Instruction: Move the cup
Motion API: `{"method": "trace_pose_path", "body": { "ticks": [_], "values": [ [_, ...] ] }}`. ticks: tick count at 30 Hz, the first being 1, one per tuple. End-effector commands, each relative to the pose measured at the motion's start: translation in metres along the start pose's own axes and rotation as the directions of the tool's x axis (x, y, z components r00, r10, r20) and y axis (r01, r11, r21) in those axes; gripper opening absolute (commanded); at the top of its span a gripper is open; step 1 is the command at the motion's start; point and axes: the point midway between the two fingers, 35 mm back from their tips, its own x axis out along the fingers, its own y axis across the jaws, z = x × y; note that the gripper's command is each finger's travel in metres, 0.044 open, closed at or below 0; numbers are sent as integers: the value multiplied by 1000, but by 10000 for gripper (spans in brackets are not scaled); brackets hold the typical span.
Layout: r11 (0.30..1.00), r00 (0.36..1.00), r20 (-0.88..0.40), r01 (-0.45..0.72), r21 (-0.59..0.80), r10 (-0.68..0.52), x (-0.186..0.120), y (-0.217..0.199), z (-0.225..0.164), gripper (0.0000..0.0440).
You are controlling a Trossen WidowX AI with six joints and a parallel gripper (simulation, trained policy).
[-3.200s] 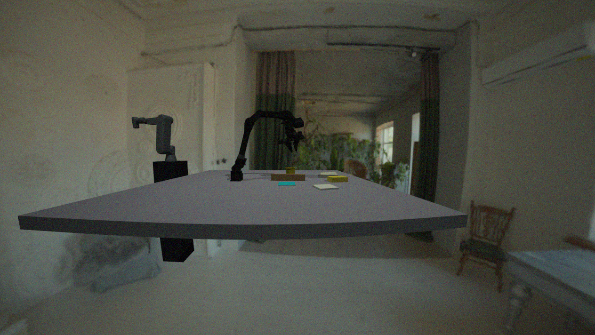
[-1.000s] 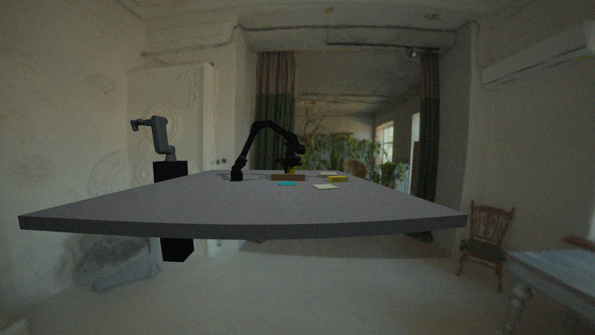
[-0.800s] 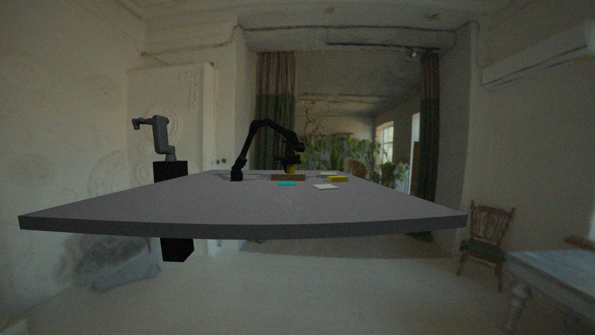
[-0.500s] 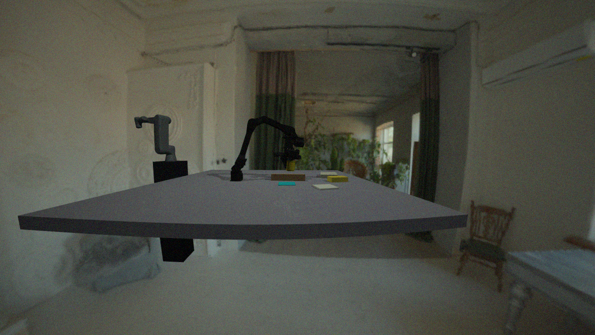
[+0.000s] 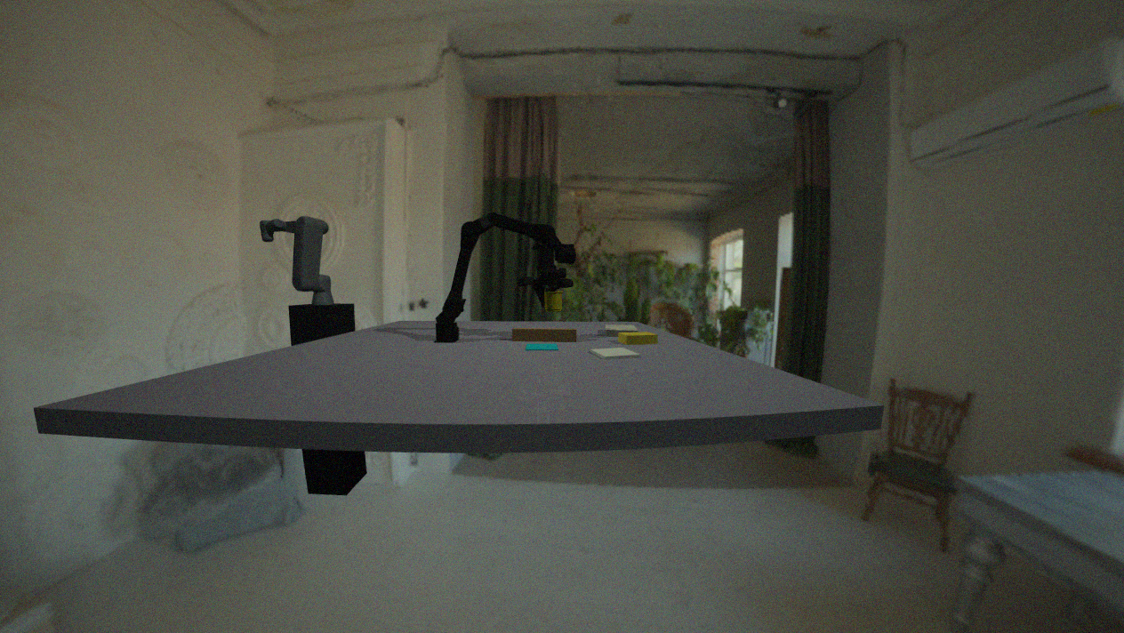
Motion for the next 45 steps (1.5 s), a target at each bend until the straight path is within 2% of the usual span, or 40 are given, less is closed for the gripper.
{"method": "trace_pose_path", "body": {
  "ticks": [1, 22, 34, 45],
  "values": [
    [999, 1000, 13, -26, 43, 26, -7, 0, 14, 0],
    [972, 991, 84, -119, 204, 104, -7, -14, 94, 0],
    [953, 989, 107, -131, 275, 105, 10, -31, 125, 0],
    [938, 989, 115, -130, 321, 97, 34, -48, 139, 0]
  ]
}}
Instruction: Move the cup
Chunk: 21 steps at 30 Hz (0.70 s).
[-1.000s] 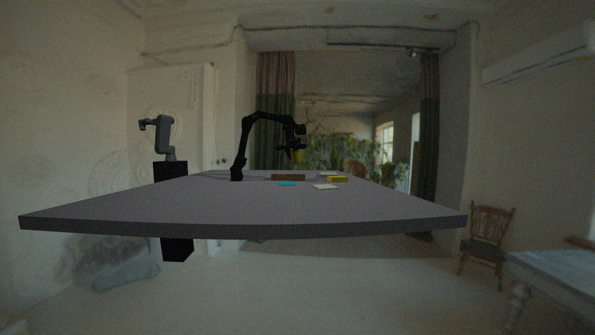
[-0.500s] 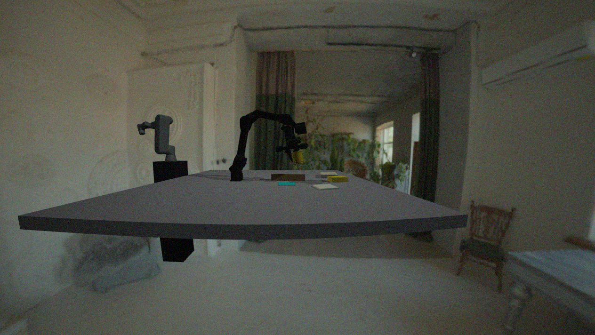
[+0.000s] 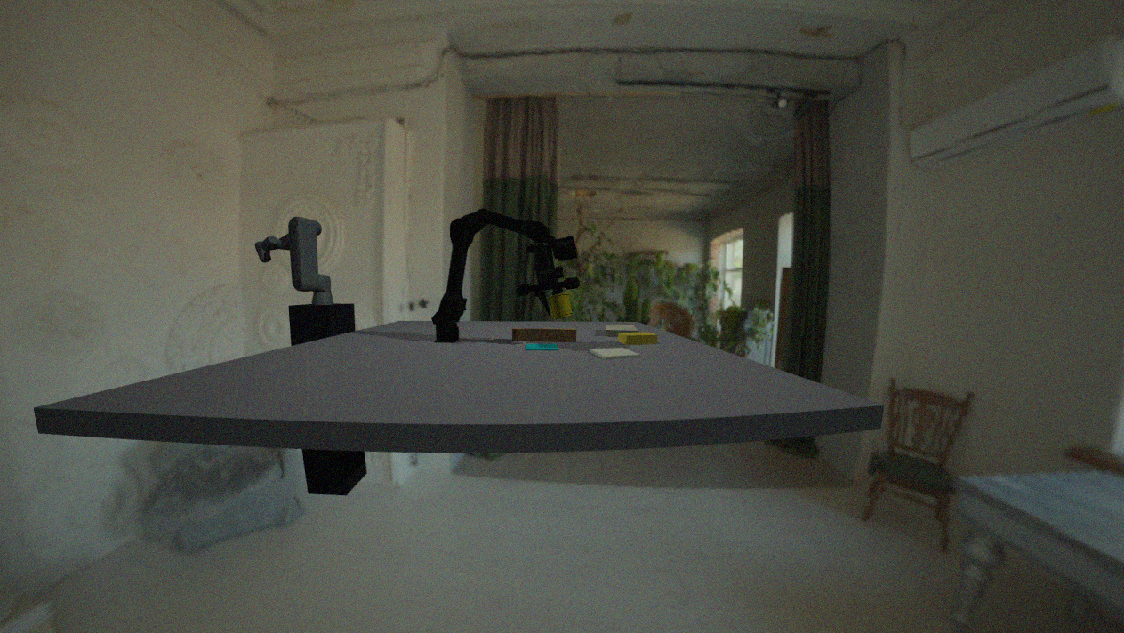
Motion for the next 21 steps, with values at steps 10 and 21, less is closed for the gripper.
{"method": "trace_pose_path", "body": {
  "ticks": [10, 21],
  "values": [
    [999, 1000, 5, 17, 37, -17, 31, -22, 7, 2],
    [997, 999, -4, 49, 58, -49, 54, -46, 2, 21]
  ]
}}
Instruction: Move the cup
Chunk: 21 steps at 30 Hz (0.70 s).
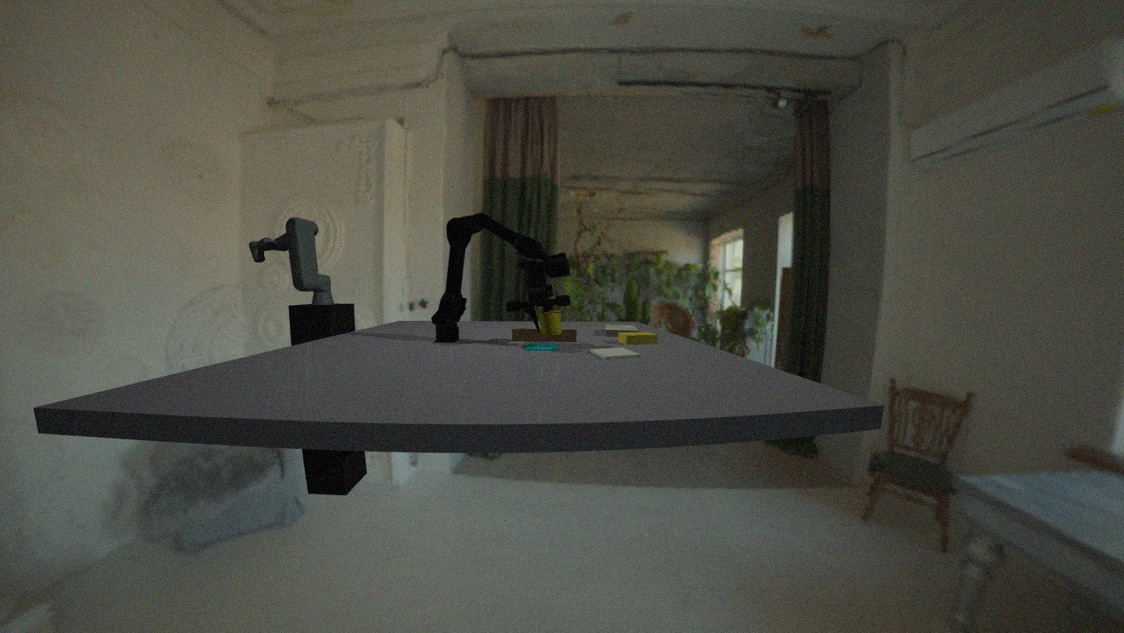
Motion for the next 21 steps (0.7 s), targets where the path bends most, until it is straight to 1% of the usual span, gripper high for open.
{"method": "trace_pose_path", "body": {
  "ticks": [1, 6, 10, 11, 14, 15, 21],
  "values": [
    [1000, 1000, -3, 18, 14, -18, 9, -11, -1, 25],
    [999, 999, -2, 42, 27, -42, 16, -22, -1, 52],
    [999, 999, 2, 41, 35, -41, 21, -26, 1, 89],
    [999, 999, 4, 35, 38, -35, 21, -26, 2, 104],
    [999, 1000, 9, -4, 52, 3, 16, -21, 6, 172],
    [998, 1000, 9, -16, 57, 16, 14, -20, 7, 179],
    [996, 998, 4, -63, 65, 63, 4, -19, 10, 186]
  ]
}}
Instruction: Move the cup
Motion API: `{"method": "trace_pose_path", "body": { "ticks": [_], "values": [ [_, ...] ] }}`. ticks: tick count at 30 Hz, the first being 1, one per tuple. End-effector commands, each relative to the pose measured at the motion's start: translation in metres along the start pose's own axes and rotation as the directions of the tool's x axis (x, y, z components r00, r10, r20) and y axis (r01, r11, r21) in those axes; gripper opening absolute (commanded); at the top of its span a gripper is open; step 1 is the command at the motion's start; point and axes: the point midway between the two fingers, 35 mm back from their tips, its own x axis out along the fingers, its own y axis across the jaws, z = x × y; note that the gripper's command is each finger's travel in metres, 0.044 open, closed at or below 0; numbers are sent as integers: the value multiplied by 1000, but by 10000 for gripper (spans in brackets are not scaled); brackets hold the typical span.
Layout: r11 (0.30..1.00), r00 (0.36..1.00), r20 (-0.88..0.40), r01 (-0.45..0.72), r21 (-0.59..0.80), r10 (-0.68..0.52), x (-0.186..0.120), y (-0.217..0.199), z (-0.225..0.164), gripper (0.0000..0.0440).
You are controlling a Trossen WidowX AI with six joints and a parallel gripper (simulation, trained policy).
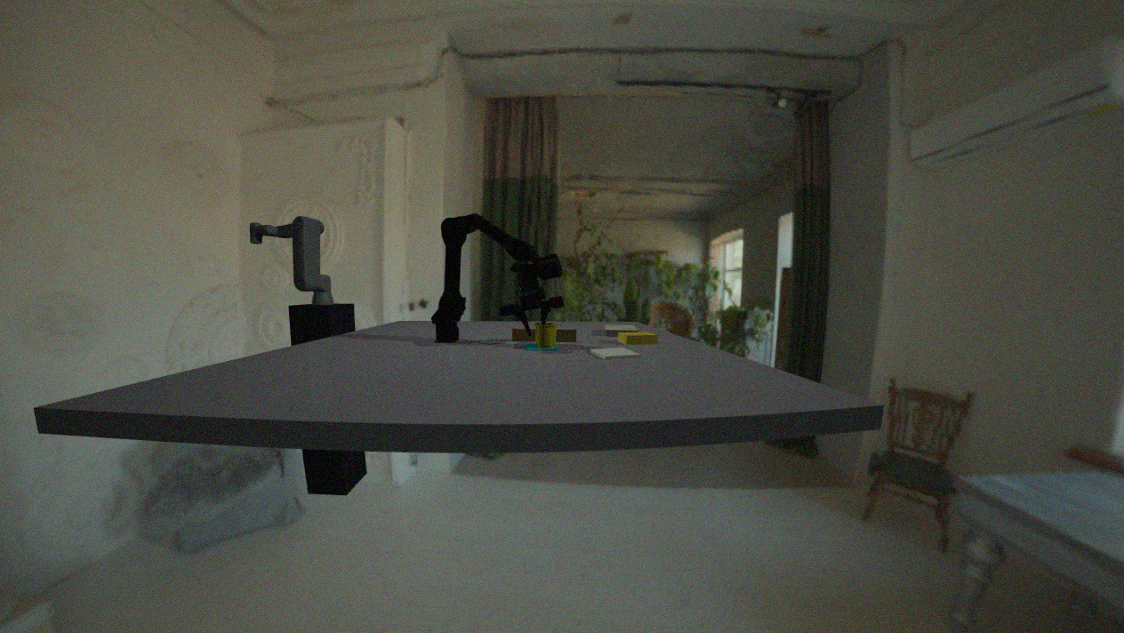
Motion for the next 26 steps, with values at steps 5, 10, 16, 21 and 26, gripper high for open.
{"method": "trace_pose_path", "body": {
  "ticks": [5, 10, 16, 21, 26],
  "values": [
    [999, 999, -20, -44, 13, 44, -13, -5, 2, 203],
    [997, 997, -26, -67, 25, 68, -25, -7, 4, 232],
    [994, 995, -25, -99, 45, 100, -41, -9, 8, 262],
    [989, 990, -13, -137, 57, 138, -58, -8, 13, 304],
    [983, 986, -1, -166, 76, 166, -75, -7, 21, 400]
  ]
}}
